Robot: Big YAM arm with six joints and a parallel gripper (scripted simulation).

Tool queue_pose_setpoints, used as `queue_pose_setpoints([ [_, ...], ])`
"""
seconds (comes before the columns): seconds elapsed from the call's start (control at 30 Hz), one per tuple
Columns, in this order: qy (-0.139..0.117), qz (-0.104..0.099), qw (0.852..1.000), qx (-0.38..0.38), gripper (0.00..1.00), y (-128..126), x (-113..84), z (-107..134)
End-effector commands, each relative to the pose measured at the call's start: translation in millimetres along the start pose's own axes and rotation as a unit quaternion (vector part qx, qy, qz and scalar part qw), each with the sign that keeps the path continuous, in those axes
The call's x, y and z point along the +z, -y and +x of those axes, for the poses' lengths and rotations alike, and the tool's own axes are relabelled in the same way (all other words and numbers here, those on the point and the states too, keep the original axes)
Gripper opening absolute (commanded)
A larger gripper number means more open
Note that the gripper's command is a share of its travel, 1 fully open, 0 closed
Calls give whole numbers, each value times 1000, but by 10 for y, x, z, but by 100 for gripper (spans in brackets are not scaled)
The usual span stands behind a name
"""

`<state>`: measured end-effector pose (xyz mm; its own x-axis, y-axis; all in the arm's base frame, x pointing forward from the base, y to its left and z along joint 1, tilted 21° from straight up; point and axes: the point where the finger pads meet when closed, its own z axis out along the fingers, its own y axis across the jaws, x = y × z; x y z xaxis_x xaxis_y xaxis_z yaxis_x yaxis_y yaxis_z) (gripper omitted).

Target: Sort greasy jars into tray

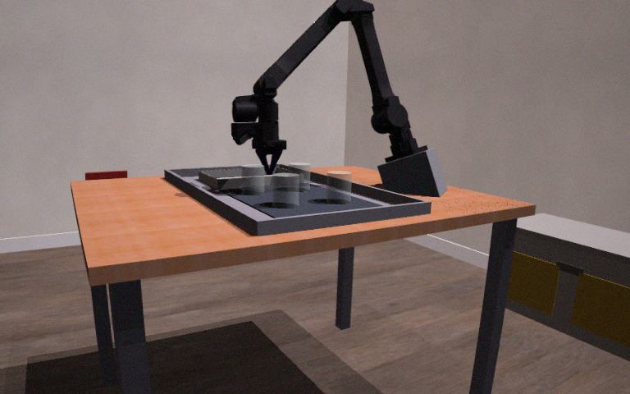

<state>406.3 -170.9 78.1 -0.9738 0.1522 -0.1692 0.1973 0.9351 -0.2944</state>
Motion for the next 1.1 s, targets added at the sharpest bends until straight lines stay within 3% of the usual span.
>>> queue_pose_setpoints([
  [0.0, 17, 2, 1000, 4, 0, 36, -81, -249],
  [1.07, 17, 2, 1000, 4, 0, 37, -83, -286],
])
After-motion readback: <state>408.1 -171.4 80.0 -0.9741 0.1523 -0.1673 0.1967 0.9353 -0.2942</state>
